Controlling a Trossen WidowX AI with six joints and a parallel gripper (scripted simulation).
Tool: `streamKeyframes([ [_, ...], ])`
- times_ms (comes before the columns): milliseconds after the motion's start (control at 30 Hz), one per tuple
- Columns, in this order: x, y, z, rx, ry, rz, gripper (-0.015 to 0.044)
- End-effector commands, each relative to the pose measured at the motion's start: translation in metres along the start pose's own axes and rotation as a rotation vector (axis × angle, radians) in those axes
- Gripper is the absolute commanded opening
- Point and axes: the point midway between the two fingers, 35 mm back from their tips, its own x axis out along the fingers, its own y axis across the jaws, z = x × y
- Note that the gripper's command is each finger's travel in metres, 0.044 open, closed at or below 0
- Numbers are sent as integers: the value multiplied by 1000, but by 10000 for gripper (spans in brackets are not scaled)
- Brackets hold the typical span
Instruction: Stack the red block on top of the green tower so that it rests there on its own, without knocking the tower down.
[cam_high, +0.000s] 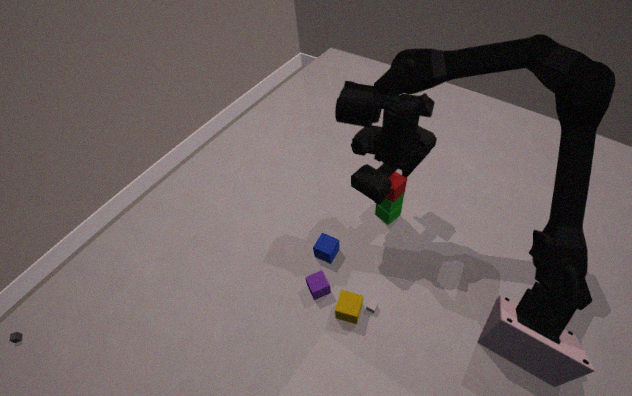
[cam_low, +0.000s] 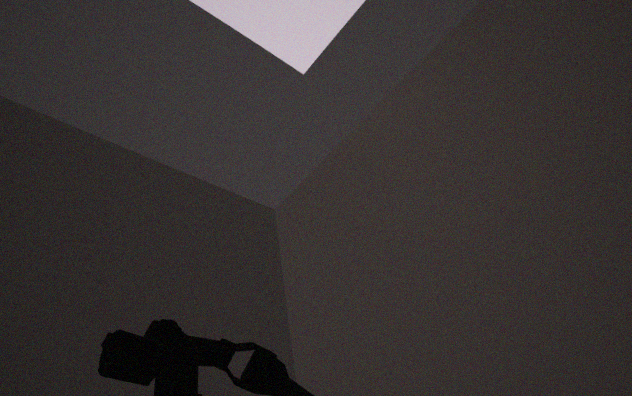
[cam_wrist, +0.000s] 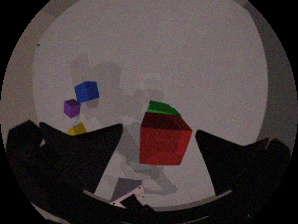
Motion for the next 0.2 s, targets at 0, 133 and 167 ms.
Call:
streamKeyframes([
  [0, 0, 0, 0, 0, 0, 0, 440],
  [133, 0, 0, 0, 0, 0, 0, 440],
  [167, 0, 0, 0, 0, 0, 0, 440],
])
